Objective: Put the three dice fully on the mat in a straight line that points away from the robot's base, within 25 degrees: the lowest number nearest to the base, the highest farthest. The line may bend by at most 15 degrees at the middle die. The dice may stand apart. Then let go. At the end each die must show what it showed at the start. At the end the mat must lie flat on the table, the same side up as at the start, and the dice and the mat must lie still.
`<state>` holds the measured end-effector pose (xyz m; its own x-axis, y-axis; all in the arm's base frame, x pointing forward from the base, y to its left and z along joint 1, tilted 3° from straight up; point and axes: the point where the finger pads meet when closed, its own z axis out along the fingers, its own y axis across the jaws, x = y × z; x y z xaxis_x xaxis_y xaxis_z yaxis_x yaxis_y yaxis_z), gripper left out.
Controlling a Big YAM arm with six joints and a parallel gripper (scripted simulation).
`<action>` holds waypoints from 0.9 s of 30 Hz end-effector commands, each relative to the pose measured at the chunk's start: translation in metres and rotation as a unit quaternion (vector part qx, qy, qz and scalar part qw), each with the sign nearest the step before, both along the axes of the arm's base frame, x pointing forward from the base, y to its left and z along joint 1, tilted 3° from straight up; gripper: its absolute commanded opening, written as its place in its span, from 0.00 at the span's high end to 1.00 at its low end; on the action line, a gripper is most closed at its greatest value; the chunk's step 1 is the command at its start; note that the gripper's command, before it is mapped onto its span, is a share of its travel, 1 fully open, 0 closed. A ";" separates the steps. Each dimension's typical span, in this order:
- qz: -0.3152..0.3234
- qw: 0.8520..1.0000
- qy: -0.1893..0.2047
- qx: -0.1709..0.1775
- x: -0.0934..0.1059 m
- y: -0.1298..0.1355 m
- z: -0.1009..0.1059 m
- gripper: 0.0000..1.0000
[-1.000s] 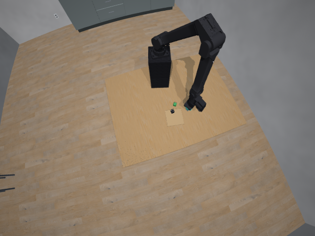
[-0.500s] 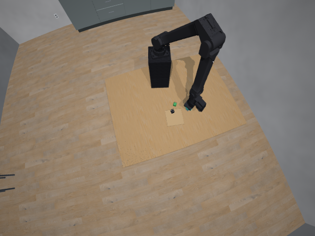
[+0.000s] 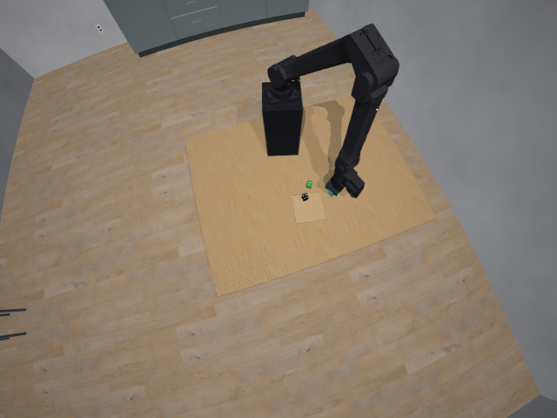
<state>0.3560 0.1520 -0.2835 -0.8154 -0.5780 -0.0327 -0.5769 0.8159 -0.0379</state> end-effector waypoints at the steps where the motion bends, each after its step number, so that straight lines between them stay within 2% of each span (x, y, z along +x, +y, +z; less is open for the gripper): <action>1: -0.004 1.000 -0.009 0.004 0.010 -0.002 -0.001 0.61; 6: -0.004 1.000 -0.011 0.004 0.011 -0.002 -0.003 0.61; 20: -0.004 1.000 -0.009 0.004 0.010 -0.003 -0.028 0.61; 22: -0.004 1.000 -0.009 0.004 0.010 -0.003 -0.028 0.61; 23: -0.004 1.000 -0.026 0.011 0.025 0.003 -0.014 0.61; 27: -0.004 1.000 -0.008 0.003 0.010 -0.003 -0.033 0.61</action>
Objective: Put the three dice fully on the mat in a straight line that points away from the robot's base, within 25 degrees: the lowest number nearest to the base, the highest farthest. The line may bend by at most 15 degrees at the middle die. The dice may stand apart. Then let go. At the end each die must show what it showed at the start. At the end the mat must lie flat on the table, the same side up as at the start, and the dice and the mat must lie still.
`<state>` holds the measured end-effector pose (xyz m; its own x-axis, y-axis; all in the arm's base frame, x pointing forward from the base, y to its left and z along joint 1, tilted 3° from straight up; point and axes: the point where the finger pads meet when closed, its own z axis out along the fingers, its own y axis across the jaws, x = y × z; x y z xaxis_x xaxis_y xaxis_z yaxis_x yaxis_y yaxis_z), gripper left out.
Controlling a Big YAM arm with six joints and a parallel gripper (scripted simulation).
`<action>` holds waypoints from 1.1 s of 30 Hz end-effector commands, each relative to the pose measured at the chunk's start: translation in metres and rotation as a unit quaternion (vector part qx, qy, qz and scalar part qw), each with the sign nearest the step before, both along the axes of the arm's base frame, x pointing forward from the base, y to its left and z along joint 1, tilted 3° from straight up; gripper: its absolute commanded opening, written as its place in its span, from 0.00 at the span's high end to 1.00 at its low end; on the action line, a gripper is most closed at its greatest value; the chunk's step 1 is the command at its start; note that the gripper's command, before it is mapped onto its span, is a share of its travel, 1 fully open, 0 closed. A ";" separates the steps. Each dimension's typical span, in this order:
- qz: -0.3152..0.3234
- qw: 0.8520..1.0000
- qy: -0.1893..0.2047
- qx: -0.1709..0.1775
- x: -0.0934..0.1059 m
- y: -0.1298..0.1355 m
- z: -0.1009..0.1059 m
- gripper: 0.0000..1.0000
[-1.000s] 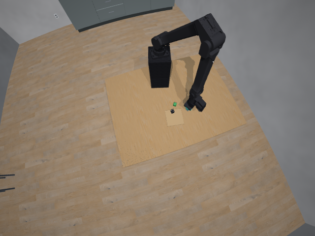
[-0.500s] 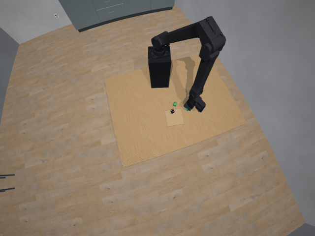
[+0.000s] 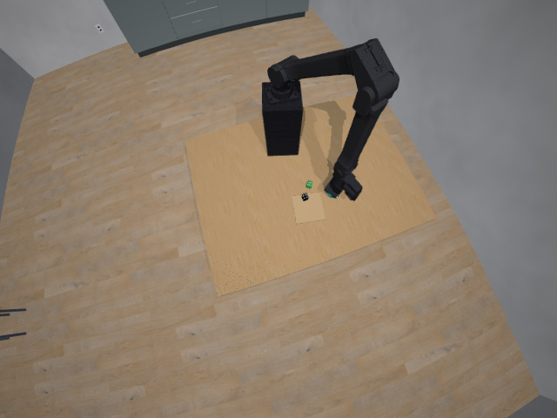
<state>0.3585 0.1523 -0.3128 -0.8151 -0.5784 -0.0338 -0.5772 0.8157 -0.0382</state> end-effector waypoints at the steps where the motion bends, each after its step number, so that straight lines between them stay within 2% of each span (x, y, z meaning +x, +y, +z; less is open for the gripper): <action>1: -0.004 1.000 -0.006 0.002 0.005 -0.005 -0.004 0.61; 5: -0.004 1.000 -0.009 0.004 0.008 -0.003 0.002 0.61; 33: -0.004 1.000 -0.009 0.004 0.009 -0.003 0.002 0.61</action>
<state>0.3584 0.1522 -0.3144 -0.8151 -0.5784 -0.0338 -0.5772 0.8157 -0.0382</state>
